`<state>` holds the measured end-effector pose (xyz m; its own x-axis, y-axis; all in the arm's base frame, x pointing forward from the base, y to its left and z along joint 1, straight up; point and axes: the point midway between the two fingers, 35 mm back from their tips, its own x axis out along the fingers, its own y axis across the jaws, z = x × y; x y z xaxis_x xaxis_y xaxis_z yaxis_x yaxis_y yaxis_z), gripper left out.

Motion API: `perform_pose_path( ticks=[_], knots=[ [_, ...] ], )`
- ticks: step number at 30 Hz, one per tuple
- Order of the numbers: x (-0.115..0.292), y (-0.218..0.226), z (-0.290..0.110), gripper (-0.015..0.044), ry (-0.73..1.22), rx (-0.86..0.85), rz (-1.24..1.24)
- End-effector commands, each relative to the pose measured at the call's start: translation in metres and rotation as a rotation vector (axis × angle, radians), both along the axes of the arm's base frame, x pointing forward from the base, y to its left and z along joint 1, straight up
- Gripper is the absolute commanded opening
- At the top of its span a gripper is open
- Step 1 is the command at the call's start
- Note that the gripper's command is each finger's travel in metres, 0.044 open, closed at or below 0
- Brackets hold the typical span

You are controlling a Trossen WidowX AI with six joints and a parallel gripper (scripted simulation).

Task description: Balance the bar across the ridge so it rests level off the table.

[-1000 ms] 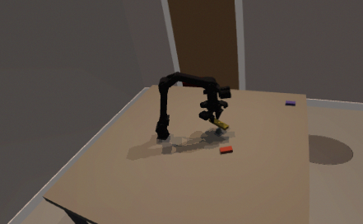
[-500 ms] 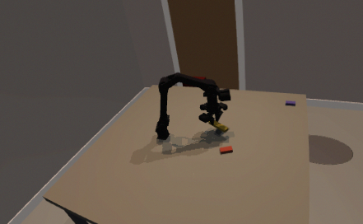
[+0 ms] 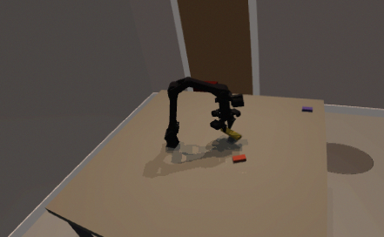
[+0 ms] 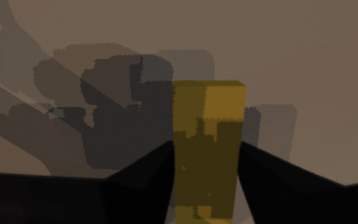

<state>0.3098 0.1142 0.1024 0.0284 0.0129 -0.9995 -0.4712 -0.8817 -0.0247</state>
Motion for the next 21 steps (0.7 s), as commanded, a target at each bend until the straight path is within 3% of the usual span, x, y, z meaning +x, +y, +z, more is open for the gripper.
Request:
perform_pose_path(
  ticks=[1, 21],
  knots=[
    [-0.0001, -0.0006, -0.0006, 0.0000, 0.000, -0.003, 0.003],
    [0.0000, -0.0005, -0.0023, 0.0000, 0.000, -0.003, 0.003]
  ],
)
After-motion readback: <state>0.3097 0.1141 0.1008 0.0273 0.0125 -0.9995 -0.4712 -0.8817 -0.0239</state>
